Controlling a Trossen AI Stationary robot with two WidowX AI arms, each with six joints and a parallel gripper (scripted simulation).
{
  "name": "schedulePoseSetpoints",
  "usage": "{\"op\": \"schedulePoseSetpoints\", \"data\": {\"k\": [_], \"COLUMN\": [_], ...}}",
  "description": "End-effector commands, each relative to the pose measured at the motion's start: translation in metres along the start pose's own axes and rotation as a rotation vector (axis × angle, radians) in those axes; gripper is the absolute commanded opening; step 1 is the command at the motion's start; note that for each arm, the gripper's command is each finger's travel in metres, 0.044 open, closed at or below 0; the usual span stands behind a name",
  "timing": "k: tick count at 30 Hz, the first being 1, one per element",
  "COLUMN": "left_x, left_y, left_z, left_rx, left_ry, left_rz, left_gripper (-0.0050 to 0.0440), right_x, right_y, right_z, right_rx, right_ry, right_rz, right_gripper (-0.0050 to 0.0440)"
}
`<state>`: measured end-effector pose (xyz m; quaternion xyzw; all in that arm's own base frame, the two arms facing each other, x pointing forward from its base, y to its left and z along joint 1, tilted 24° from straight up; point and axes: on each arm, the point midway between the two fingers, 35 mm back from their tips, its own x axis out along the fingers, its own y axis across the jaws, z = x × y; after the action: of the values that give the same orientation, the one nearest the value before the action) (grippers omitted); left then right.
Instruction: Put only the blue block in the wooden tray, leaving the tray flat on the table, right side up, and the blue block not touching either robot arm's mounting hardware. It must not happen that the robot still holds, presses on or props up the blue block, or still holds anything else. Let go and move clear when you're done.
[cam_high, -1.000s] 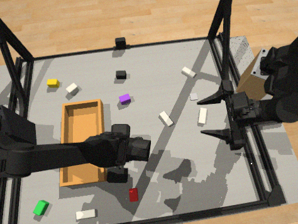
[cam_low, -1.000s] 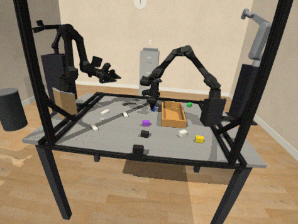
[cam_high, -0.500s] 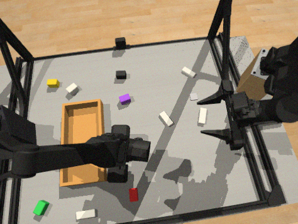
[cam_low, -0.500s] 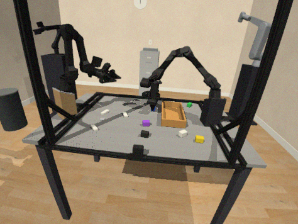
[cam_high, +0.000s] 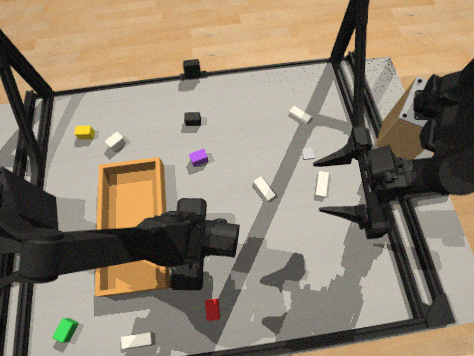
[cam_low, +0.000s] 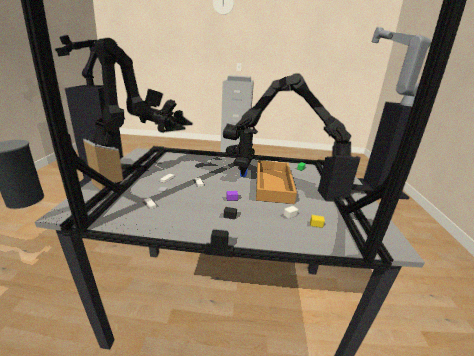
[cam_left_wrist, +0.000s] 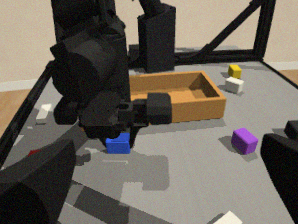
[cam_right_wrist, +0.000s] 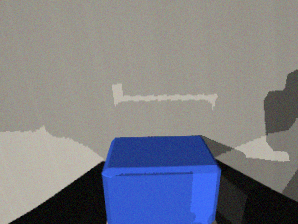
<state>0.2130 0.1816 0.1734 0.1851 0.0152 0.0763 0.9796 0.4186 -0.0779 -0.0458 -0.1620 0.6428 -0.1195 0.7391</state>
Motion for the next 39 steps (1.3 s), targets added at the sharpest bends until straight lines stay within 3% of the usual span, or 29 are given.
{"op": "schedulePoseSetpoints", "data": {"k": [1, 3, 8, 14, 21, 39], "left_x": [0.0, 0.0, 0.0, 0.0, 0.0, 0.0], "left_y": [-0.001, -0.001, -0.001, -0.001, -0.001, -0.001], "left_z": [0.0, 0.0, 0.0, 0.0, 0.0, 0.0], "left_rx": [-0.002, -0.002, -0.002, -0.002, -0.002, -0.002], "left_ry": [-0.001, -0.001, -0.001, -0.001, -0.001, -0.001], "left_rz": [-0.003, -0.003, -0.003, -0.003, -0.003, -0.003], "left_gripper": [0.04, 0.04, 0.04, 0.04, 0.04, 0.04], "right_x": [0.001, -0.004, -0.04, -0.08, -0.081, -0.085], "right_y": [0.001, 0.001, 0.001, 0.0, 0.002, 0.027], "right_z": [0.0, 0.0, 0.002, 0.0, -0.002, -0.056], "right_rx": [-0.002, -0.003, -0.006, -0.003, -0.002, -0.002], "right_ry": [0.0, 0.0, -0.001, 0.0, 0.0, 0.001], "right_rz": [0.003, 0.003, 0.006, 0.003, 0.003, 0.004], "right_gripper": [0.0167, 0.0119, 0.0, 0.0, 0.0, 0.0]}}
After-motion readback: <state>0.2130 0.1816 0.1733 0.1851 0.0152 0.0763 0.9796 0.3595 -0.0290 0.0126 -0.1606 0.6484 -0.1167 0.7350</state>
